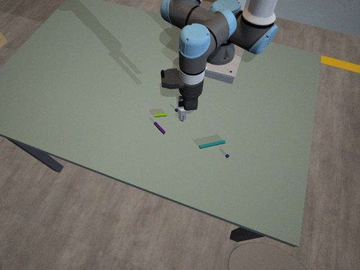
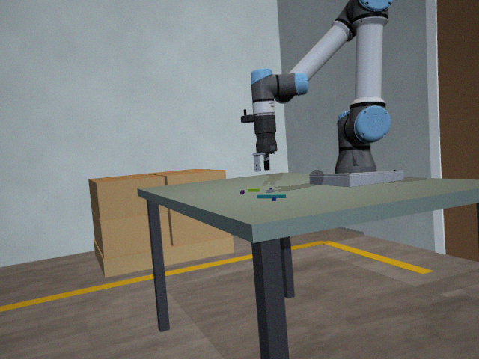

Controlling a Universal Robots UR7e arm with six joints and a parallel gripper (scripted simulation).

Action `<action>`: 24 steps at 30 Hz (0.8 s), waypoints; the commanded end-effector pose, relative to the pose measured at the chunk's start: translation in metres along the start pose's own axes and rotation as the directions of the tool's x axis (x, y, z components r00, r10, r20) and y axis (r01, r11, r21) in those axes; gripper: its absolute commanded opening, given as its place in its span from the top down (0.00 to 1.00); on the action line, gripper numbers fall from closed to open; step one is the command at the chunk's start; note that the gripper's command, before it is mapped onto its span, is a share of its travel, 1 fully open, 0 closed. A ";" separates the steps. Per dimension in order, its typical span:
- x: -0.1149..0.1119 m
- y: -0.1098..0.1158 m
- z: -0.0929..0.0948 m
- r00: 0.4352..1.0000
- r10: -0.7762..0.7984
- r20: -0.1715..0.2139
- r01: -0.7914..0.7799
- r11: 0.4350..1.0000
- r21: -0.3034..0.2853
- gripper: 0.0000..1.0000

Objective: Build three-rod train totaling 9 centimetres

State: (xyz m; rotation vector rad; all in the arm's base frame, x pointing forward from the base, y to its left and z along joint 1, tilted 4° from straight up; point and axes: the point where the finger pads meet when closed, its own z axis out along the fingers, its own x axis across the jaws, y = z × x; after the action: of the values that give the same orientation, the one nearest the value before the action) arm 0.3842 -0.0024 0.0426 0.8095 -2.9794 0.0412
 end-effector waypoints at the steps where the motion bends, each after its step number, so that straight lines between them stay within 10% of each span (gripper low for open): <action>1: 0.012 -0.005 0.002 0.986 0.167 0.001 -0.167 0.986 0.002 0.00; 24: 0.046 -0.014 0.008 0.778 0.628 0.001 -0.628 0.778 0.002 0.00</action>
State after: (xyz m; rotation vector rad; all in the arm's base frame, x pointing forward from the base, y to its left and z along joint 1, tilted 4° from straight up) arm 0.3583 -0.0313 0.0386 -0.0052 -3.0955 0.0623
